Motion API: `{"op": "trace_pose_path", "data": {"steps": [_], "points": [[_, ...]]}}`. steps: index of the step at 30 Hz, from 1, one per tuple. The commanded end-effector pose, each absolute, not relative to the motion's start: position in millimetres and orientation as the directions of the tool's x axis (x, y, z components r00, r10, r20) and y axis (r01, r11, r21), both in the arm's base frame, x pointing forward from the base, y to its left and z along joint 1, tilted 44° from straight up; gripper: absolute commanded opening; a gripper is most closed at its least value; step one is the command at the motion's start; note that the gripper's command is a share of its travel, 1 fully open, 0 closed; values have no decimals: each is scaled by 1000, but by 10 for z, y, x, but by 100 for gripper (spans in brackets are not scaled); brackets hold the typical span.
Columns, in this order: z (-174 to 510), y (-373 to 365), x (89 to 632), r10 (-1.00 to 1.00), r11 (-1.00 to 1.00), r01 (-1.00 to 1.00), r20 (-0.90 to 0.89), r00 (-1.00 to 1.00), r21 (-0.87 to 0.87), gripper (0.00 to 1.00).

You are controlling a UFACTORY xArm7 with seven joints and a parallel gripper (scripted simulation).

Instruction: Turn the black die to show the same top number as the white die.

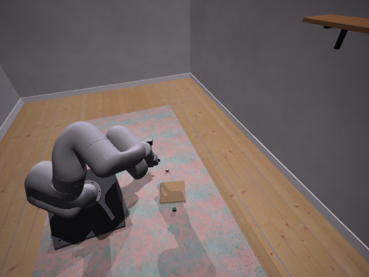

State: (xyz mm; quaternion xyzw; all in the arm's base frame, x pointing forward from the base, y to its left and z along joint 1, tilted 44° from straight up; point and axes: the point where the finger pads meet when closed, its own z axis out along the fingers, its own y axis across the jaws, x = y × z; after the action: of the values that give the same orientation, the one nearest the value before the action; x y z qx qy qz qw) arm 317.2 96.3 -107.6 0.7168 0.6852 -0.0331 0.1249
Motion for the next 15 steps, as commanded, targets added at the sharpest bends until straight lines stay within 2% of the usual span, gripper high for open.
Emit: {"op": "trace_pose_path", "data": {"steps": [1,9,15], "points": [[-1112,936,3152,998,-24,994,-55,30,110,11],[-1101,918,3151,996,-24,994,87,14,110,11],[-1087,921,3157,994,-25,993,112,12,114,11]]}}
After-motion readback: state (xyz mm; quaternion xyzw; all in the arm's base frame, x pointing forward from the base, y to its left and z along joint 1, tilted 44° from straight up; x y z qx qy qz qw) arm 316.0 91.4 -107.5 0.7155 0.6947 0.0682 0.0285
